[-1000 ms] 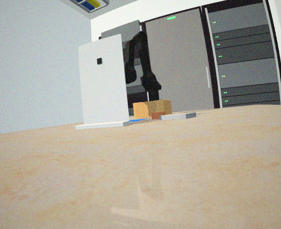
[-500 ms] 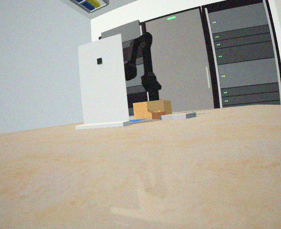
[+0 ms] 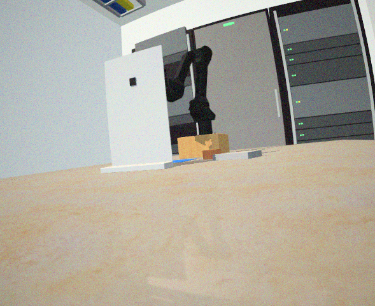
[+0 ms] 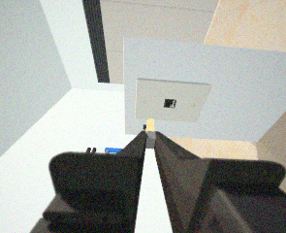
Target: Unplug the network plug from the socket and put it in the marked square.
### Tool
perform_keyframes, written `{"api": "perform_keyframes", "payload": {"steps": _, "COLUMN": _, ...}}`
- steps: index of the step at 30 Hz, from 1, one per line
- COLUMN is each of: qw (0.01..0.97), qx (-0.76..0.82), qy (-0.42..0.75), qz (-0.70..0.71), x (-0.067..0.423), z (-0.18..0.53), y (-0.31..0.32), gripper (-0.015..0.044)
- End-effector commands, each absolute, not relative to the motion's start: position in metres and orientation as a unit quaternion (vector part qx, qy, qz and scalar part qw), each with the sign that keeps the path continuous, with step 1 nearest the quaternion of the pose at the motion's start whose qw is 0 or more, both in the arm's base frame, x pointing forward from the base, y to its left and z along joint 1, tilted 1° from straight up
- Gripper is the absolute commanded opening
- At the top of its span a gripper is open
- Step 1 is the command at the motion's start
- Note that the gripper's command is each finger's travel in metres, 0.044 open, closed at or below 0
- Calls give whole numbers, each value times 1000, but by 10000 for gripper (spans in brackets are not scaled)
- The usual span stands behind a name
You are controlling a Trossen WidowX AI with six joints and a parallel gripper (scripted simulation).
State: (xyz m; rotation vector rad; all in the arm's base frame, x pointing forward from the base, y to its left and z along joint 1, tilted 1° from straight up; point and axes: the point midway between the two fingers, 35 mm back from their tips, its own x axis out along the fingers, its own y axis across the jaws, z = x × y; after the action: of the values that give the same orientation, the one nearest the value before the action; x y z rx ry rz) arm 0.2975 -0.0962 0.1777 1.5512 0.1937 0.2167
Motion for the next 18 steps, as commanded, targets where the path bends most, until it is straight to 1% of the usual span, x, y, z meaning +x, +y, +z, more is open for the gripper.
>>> {"api": "perform_keyframes", "payload": {"steps": 1, "qw": 703, "qx": 699, "qy": 89, "qz": 98, "x": 294, "z": 184, "y": -94, "gripper": 0}}
{"api": "perform_keyframes", "payload": {"steps": 12, "qw": 701, "qx": 701, "qy": 89, "qz": 96, "x": 288, "z": 195, "y": -91, "gripper": 0}}
{"api": "perform_keyframes", "payload": {"steps": 18, "qw": 658, "qx": 745, "qy": 94, "qz": 49, "x": 298, "z": 181, "y": -89, "gripper": 0}}
